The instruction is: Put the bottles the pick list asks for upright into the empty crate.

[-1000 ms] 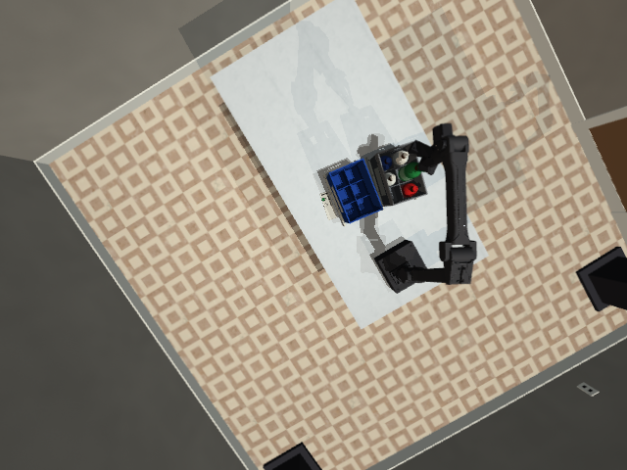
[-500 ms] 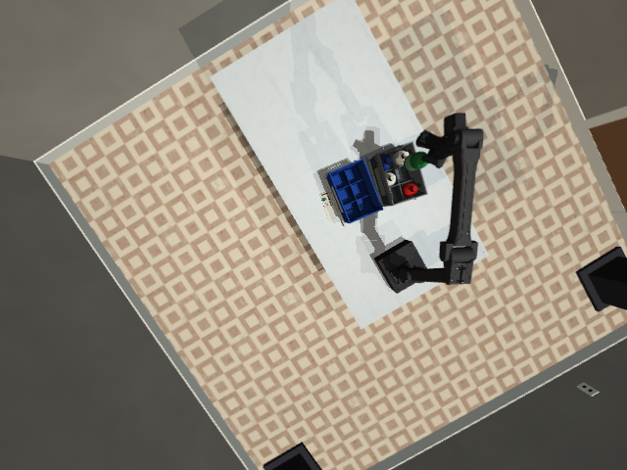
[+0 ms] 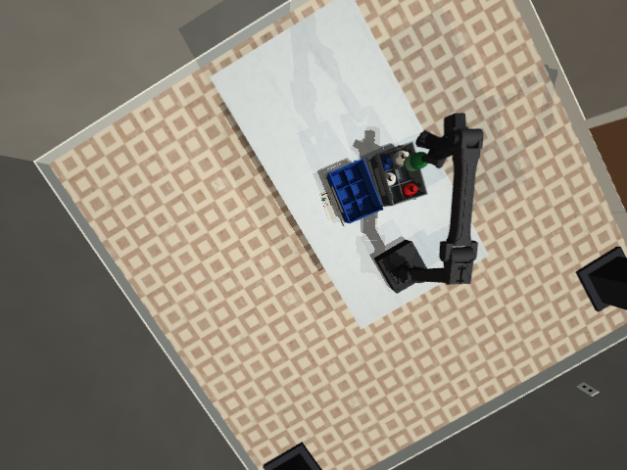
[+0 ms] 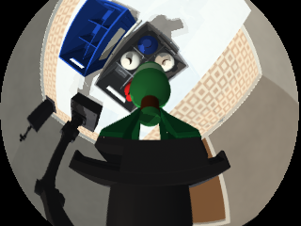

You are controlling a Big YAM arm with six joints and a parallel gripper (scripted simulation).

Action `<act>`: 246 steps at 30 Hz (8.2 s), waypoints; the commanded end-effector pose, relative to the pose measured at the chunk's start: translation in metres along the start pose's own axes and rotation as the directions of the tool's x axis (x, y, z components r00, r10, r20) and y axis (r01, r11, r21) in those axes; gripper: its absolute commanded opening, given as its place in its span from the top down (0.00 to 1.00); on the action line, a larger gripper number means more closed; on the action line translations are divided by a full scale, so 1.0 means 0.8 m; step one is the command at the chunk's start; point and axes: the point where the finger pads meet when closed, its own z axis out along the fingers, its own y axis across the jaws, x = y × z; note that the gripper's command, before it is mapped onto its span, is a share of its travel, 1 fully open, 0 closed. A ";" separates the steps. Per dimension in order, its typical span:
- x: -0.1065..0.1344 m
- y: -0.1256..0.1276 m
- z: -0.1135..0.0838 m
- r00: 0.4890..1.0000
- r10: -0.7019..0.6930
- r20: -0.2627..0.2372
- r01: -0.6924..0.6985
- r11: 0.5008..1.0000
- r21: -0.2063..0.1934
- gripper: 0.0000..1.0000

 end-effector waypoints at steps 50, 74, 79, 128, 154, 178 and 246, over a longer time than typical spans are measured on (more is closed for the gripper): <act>0.020 0.010 -0.057 0.998 0.009 0.055 -0.015 0.995 0.098 1.00; 0.023 0.009 -0.042 0.999 0.007 0.052 -0.012 0.995 0.094 1.00; 0.019 0.021 -0.026 0.999 0.004 0.040 -0.006 0.998 0.069 1.00; -0.031 0.122 -0.024 0.999 0.008 0.044 -0.011 0.998 0.065 1.00; -0.060 0.165 -0.042 0.997 0.006 0.071 -0.013 0.996 0.091 1.00; -0.077 0.222 -0.026 0.998 0.008 0.054 -0.011 0.998 0.063 1.00; -0.124 0.293 -0.030 0.996 0.006 0.092 -0.013 0.997 0.077 1.00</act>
